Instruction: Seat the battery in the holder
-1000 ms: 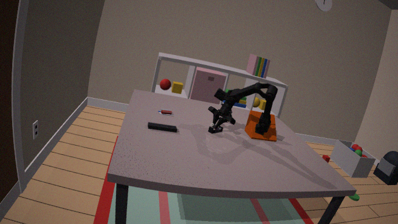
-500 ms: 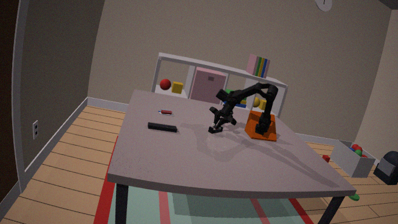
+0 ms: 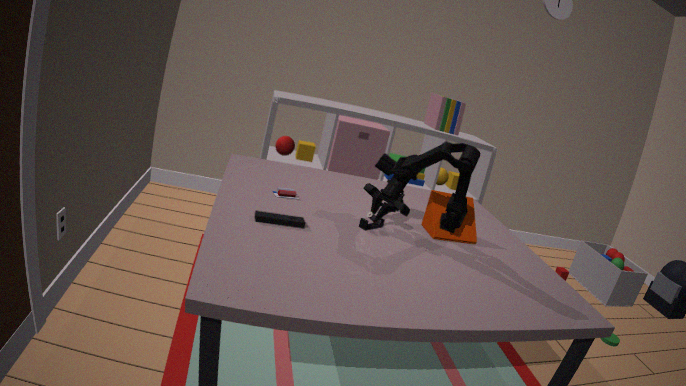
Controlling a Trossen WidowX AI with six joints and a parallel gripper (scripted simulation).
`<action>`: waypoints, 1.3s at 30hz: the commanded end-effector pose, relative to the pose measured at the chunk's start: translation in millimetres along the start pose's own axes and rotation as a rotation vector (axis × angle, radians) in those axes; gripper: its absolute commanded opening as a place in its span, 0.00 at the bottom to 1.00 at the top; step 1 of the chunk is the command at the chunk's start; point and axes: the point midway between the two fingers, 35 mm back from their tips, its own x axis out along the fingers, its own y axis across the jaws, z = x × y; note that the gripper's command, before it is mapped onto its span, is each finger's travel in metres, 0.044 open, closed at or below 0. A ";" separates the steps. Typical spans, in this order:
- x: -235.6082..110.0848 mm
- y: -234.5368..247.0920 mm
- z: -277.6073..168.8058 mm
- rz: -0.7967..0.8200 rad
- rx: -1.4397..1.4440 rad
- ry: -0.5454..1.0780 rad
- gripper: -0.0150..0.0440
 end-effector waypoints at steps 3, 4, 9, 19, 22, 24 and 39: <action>-0.7 -2.2 7.3 0.006 0.011 -0.015 0.37; -0.7 -2.2 7.3 0.006 0.011 -0.015 0.37; 0.5 -1.8 6.8 0.006 0.008 -0.033 0.37; 5.5 0.6 5.1 0.007 0.011 -0.117 0.37; 6.9 1.1 4.5 0.006 0.011 -0.142 0.37; 7.8 1.3 4.1 0.006 0.011 -0.159 0.37; 13.2 1.7 1.1 0.004 0.006 -0.286 0.37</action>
